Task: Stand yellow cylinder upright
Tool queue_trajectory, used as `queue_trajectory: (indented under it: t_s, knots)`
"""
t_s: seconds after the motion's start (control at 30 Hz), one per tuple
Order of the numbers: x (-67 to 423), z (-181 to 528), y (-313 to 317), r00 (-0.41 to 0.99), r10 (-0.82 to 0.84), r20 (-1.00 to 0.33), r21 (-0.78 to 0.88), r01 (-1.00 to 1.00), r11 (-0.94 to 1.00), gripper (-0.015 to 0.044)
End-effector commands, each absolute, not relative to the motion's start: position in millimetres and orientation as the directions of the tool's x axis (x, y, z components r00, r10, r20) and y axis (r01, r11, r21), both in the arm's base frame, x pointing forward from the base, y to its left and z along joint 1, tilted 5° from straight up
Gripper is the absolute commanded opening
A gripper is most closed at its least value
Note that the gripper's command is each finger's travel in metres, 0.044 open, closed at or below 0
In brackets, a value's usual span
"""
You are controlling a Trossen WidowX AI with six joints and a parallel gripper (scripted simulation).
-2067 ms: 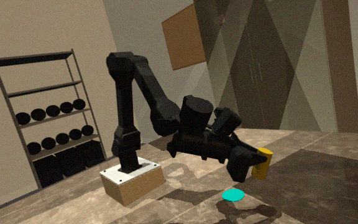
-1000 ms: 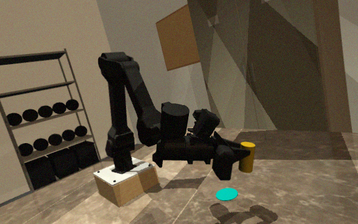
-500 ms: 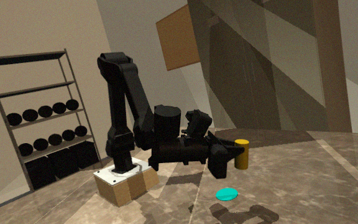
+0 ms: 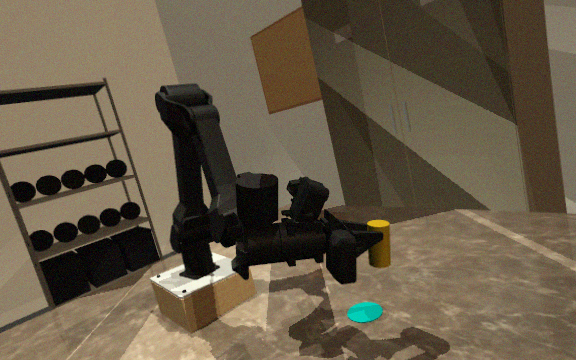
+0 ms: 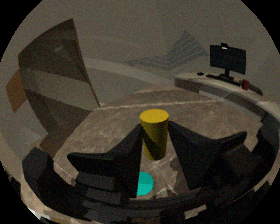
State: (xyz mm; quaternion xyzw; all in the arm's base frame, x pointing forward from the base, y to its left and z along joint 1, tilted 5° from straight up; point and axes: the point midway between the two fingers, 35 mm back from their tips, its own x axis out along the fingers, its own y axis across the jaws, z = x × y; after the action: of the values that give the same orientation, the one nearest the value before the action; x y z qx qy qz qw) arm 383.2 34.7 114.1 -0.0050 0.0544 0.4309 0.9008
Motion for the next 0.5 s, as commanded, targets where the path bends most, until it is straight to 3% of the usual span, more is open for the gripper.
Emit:
queue_trajectory:
  t_s: [0.0,0.47]
  knots:
    - [377.1,115.0,34.4,0.612,0.786,-0.086,0.034,-0.787,0.616,0.0105]
    - [360.7,117.4,33.6,0.585,0.809,-0.050,0.010,-0.810,0.586,0.0105]
